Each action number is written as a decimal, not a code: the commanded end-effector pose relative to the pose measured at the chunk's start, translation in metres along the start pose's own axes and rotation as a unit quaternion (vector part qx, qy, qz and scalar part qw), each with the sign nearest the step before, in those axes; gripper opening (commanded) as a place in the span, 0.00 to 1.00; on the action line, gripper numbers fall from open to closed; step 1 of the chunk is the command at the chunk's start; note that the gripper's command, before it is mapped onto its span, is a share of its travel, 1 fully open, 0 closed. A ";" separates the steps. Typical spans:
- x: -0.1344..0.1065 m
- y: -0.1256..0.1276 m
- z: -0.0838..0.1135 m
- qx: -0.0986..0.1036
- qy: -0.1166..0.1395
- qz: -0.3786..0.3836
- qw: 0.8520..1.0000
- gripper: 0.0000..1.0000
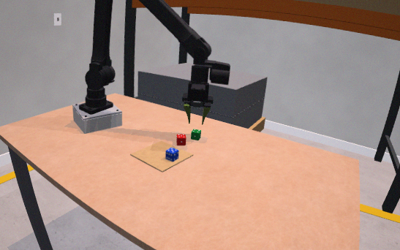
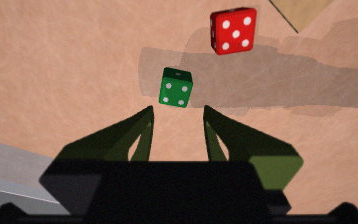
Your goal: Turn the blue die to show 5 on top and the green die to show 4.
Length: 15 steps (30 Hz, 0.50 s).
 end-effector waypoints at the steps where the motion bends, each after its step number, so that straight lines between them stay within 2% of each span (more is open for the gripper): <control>1: 0.007 0.005 -0.006 0.007 -0.003 -0.011 1.000 0.45; 2: 0.007 0.005 -0.006 0.007 -0.003 -0.011 1.000 0.45; 3: 0.008 0.012 -0.002 0.016 -0.004 -0.012 1.000 0.45; 6: 0.007 0.004 -0.012 0.006 -0.003 -0.011 1.000 0.45; 15: 0.007 0.006 -0.018 0.009 -0.003 -0.010 1.000 0.45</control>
Point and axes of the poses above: the point where the finger pads meet when closed, its own z axis back along the fingers, its own y axis across the jaws, x = y × z, the point moved 7 cm from there along z, back along the fingers, and after that the axes turned 1 degree about -z, right-handed, at the moved point
